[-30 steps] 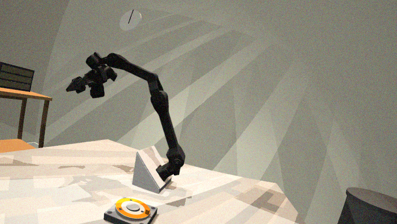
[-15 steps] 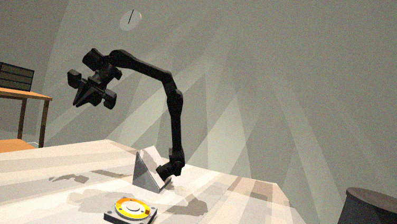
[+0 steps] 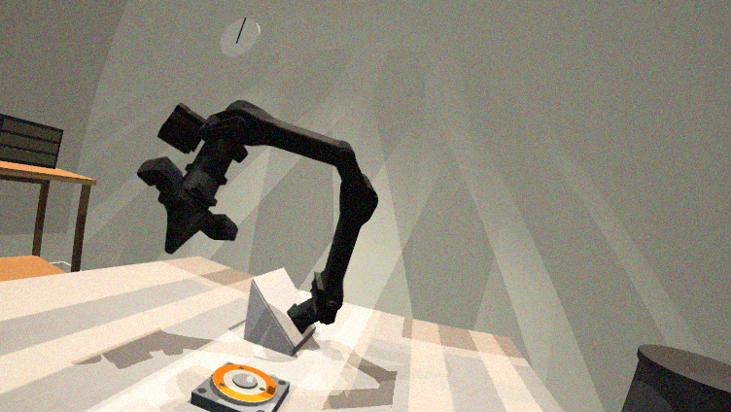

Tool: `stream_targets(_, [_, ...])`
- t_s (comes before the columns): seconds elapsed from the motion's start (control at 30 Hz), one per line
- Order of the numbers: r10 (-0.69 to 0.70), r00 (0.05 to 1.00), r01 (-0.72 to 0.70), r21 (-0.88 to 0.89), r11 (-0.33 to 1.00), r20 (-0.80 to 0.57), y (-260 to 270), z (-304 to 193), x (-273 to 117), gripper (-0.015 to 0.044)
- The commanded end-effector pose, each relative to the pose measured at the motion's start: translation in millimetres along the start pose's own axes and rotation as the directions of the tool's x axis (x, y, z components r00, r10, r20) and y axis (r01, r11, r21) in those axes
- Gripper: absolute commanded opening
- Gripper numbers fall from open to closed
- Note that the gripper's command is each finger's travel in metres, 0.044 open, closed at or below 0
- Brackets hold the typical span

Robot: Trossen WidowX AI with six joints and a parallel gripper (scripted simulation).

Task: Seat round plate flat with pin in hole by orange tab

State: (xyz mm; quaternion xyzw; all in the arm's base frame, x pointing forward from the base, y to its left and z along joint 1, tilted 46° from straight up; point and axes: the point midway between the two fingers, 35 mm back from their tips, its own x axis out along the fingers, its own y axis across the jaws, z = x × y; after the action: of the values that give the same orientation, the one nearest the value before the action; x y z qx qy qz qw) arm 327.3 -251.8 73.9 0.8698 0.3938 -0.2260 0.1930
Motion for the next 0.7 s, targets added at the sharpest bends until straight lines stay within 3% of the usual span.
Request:
stream_targets(0.0, [-0.150,0.988,0.152,-0.438,0.886,0.040,-39,-38,36,0.0000])
stream_targets(0.13, [-0.229,0.971,0.214,-0.670,0.711,0.067,-65,-60,52,0.0000])
stream_targets(0.27, [-0.278,0.957,0.236,-0.791,0.565,0.086,-84,-73,61,0.0000])
stream_targets(0.33, [-0.323,0.940,0.240,-0.881,0.408,0.106,-102,-84,69,0.0000])
stream_targets(0.53, [-0.399,0.906,0.201,-0.974,0.101,0.145,-136,-100,80,0.0000])
stream_targets(0.67, [-0.462,0.867,0.111,-0.977,-0.183,0.185,-169,-113,88,0.0000])
